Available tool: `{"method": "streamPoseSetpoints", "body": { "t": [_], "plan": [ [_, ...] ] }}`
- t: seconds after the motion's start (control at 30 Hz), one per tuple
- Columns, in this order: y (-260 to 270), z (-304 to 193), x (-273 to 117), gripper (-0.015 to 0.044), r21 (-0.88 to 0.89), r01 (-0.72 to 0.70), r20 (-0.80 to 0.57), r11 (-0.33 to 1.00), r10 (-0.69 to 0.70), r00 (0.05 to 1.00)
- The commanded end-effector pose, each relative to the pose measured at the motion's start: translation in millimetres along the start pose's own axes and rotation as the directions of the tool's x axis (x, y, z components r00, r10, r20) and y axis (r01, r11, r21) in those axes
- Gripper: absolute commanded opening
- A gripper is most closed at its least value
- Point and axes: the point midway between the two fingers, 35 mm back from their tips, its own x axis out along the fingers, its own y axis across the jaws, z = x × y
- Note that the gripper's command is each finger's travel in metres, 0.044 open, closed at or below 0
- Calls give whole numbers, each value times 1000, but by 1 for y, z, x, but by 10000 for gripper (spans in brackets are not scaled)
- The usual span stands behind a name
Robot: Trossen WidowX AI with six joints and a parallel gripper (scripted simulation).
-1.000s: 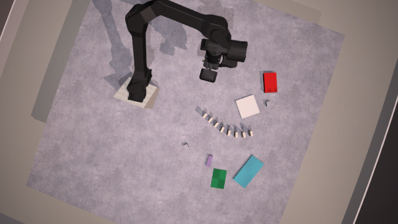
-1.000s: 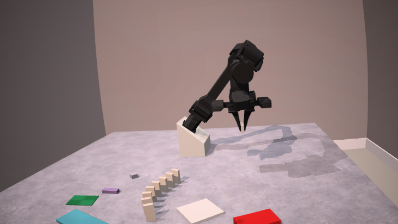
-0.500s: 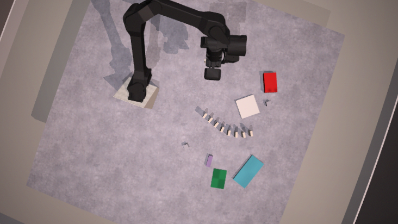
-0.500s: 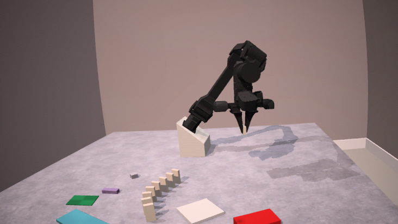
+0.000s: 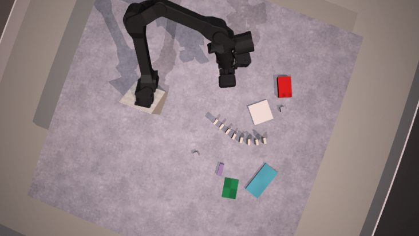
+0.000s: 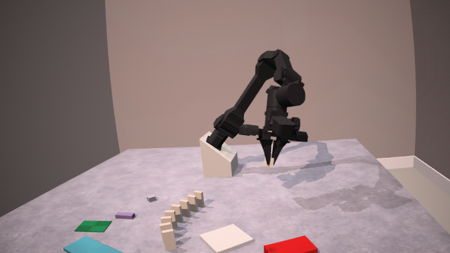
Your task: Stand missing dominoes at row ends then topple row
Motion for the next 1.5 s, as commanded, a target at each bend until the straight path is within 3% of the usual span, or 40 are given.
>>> {"method": "streamPoseSetpoints", "body": {
  "t": [0.0, 0.8, 1.47],
  "plan": [
    [-2, 0, 10, 29, -19, 45, 49, 999, -44, 998],
    [10, 7, 36, 29, -23, 211, 449, 977, -178, 876],
    [28, -3, 19, 29, 98, 126, 764, 987, -156, 626]
  ]
}}
